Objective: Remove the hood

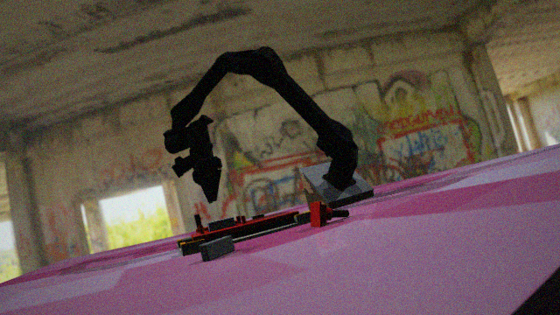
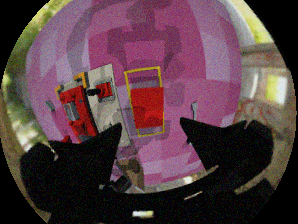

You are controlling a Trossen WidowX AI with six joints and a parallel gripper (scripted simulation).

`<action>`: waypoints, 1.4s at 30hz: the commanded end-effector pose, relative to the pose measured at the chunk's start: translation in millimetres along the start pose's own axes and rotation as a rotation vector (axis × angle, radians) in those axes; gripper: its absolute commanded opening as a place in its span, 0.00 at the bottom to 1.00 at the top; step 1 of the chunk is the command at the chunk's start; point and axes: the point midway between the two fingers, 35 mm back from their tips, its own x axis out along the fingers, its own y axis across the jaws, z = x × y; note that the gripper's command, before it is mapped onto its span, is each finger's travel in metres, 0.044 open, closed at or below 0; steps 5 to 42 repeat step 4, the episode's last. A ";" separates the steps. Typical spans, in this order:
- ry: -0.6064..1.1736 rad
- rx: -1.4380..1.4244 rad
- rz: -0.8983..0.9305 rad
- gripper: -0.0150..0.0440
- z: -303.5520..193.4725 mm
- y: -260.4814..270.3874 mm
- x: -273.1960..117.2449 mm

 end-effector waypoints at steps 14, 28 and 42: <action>0.002 -0.006 -0.002 1.00 -0.4 -0.2 -0.3; 0.002 -0.006 -0.002 1.00 -0.4 -0.2 -0.3; 0.002 -0.006 -0.002 1.00 -0.4 -0.2 -0.3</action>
